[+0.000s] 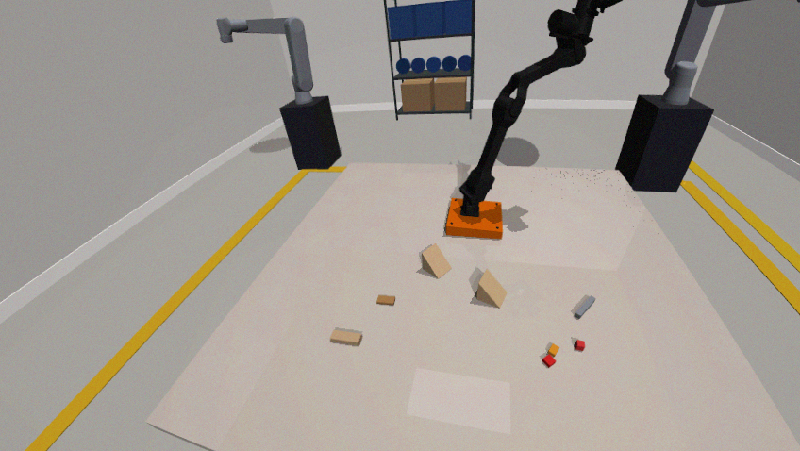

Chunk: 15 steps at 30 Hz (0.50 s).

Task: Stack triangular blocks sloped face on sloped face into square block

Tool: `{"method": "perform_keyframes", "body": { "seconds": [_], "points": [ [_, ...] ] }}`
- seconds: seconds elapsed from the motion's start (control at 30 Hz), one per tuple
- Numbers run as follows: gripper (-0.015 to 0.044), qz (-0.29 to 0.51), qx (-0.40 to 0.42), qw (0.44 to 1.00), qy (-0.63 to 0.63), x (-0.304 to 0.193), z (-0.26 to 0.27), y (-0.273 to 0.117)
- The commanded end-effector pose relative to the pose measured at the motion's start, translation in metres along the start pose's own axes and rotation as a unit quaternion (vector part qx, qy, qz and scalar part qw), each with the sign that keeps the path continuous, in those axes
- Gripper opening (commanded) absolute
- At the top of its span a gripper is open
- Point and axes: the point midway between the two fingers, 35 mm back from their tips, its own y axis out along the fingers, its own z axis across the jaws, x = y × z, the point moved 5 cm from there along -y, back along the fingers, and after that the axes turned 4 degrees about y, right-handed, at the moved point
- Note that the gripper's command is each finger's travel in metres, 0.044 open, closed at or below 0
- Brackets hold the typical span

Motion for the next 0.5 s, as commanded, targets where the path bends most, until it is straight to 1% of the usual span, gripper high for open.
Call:
{"method": "perform_keyframes", "body": {
  "seconds": [0.0,0.03,0.23,0.33,0.47],
  "points": [
    [0.0426,0.0,-0.001,1.0,-0.002,0.001,0.0,0.0],
    [0.044,-0.001,-0.004,1.0,-0.009,0.003,0.0,-0.001],
    [0.044,-0.008,-0.047,0.995,-0.091,0.03,-0.003,-0.007],
    [0.044,-0.018,-0.094,0.98,-0.172,0.059,-0.012,-0.017],
    [0.044,-0.03,-0.166,0.942,-0.29,0.106,-0.018,-0.037]
  ]
}}
